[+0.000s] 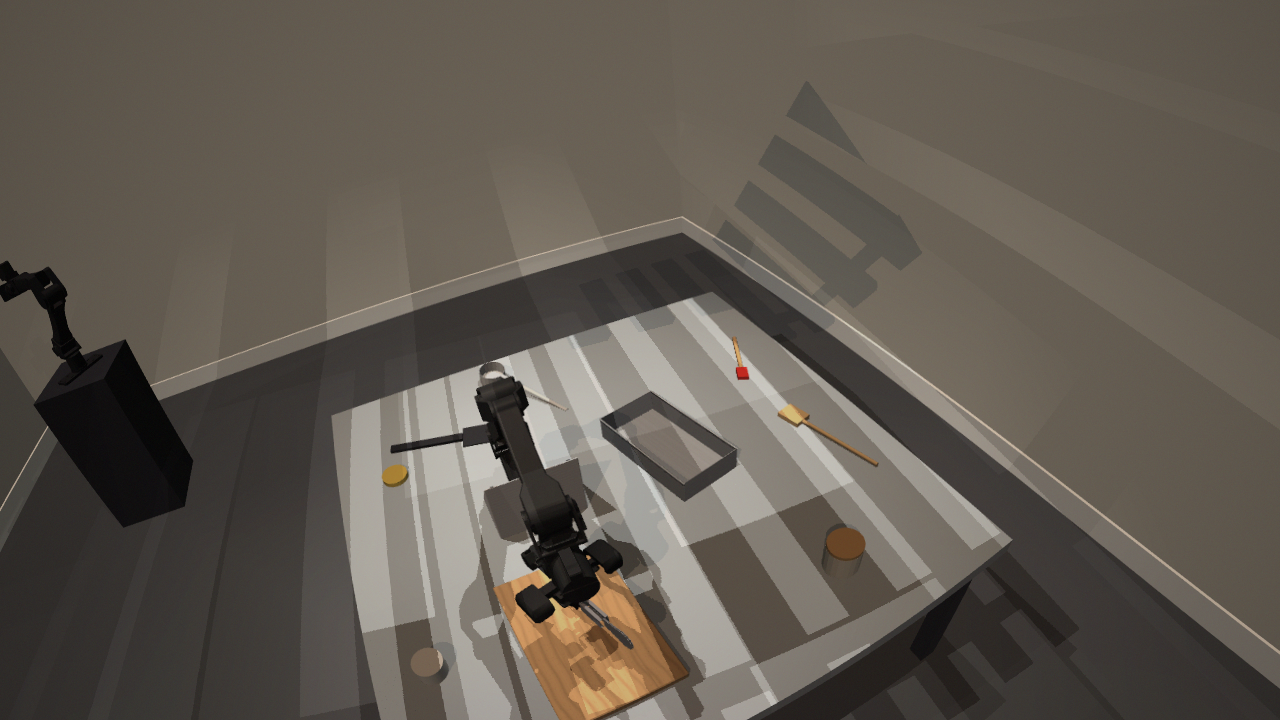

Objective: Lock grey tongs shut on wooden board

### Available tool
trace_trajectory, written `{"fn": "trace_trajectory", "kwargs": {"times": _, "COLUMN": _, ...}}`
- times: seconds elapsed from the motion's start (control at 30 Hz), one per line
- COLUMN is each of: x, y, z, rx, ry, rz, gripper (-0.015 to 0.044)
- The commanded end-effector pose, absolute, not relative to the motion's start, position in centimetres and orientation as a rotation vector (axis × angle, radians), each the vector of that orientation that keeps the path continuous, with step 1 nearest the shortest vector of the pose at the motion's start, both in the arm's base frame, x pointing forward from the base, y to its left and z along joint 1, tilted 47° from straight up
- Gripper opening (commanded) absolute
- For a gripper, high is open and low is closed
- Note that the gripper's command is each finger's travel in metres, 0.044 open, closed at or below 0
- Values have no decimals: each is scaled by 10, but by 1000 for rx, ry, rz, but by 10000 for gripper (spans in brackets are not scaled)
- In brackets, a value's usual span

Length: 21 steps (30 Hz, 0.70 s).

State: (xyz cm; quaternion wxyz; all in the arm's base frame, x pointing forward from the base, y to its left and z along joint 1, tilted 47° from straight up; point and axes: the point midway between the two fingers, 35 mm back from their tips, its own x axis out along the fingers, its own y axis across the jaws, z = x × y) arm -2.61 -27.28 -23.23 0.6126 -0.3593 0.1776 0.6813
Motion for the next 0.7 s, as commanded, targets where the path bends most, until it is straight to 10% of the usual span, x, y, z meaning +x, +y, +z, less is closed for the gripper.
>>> {"fn": "trace_trajectory", "kwargs": {"times": 0.0, "x": -27, "y": -267, "z": -237, "rx": -825, "ry": 410, "rz": 1576, "gripper": -150}}
{"fn": "trace_trajectory", "kwargs": {"times": 0.67, "x": -27, "y": -242, "z": -259, "rx": -825, "ry": 409, "rz": 1576, "gripper": -150}}
